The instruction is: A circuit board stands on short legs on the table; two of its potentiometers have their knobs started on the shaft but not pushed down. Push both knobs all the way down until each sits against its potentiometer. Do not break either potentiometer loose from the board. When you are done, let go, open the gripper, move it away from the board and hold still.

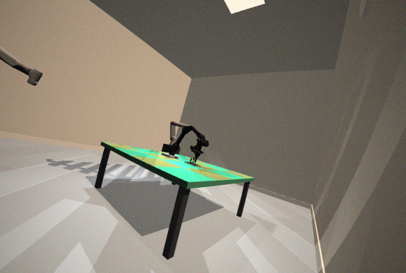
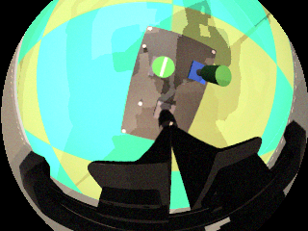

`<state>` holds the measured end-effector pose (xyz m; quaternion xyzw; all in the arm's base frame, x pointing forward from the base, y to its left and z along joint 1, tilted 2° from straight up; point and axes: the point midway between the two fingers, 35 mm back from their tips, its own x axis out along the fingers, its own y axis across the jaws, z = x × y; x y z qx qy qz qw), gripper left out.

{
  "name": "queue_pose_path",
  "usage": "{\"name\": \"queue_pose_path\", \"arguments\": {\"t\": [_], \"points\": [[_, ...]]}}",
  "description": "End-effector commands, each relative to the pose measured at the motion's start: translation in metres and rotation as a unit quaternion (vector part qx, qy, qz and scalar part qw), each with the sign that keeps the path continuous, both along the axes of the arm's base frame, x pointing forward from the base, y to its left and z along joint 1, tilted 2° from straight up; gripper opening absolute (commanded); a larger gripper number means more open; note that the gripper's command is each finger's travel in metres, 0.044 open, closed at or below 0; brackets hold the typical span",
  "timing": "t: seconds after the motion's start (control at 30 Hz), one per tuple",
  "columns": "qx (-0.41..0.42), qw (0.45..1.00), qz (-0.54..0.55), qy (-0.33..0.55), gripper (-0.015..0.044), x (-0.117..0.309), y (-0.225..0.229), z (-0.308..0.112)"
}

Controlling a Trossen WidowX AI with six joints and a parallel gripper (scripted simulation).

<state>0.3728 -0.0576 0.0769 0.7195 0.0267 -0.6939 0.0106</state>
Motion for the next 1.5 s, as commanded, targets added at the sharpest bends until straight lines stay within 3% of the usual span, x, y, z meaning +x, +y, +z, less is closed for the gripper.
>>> {"name": "queue_pose_path", "arguments": {"t": [0.0, 1.47], "points": [[-0.001, 1.0, -0.002, 0.004, 0.0, 0.0012, -0.0004, -0.01], [-0.001, 1.0, -0.002, 0.004, 0.0, 0.0014, -0.0002, -0.0172]]}}
